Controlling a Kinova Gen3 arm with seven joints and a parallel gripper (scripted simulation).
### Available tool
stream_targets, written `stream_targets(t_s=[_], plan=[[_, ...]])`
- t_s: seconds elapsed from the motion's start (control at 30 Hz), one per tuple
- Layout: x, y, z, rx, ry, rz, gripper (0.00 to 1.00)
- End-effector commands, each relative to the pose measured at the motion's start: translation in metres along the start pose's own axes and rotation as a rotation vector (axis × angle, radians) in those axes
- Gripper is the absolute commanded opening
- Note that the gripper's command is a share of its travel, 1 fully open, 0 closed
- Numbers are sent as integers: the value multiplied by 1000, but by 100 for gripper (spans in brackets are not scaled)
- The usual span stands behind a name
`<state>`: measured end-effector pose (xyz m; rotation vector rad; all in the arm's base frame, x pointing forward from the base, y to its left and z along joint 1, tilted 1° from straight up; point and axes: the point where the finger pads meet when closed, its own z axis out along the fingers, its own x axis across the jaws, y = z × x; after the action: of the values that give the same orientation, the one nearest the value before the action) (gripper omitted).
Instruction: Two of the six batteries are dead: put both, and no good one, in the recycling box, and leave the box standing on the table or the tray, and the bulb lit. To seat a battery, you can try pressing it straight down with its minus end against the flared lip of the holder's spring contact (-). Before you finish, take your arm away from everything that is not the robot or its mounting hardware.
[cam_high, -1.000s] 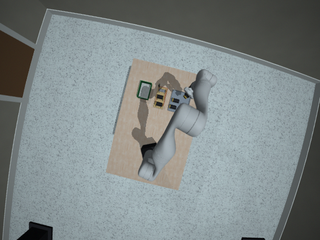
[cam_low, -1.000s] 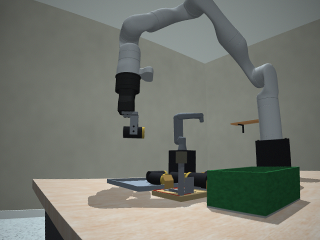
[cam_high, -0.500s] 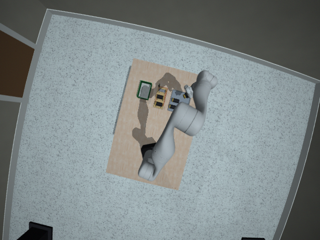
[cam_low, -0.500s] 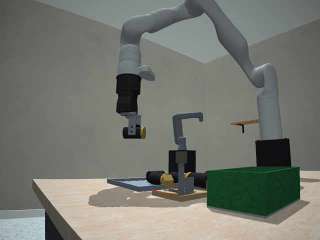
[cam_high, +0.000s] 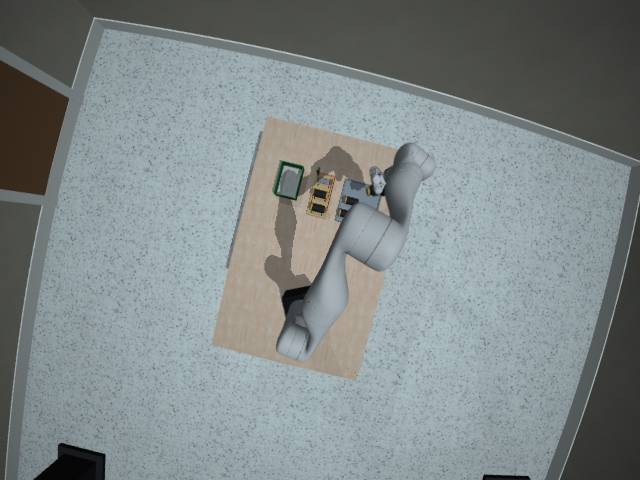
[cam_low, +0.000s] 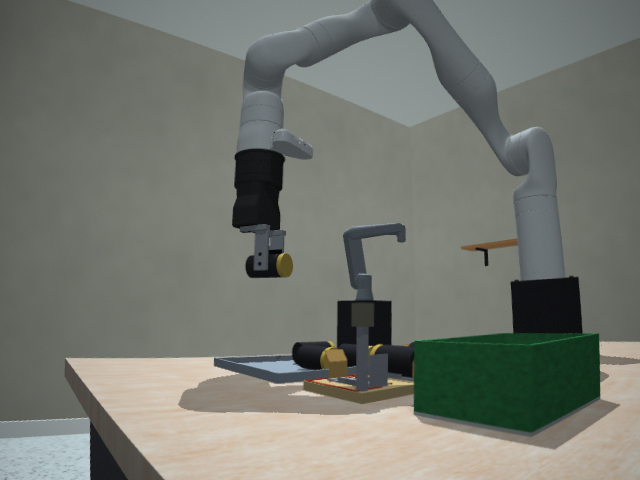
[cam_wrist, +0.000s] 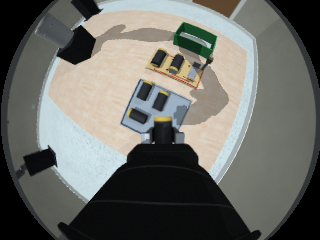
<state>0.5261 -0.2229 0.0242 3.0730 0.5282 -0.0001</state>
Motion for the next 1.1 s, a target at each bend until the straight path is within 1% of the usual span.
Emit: stream_targets(t_s=[0.0, 0.4, 1.07], plan=[[3, 0, -2, -7, 8, 56, 57], [3, 0, -2, -6, 9, 227, 57], [4, 1, -3, -6, 11, 371, 57]])
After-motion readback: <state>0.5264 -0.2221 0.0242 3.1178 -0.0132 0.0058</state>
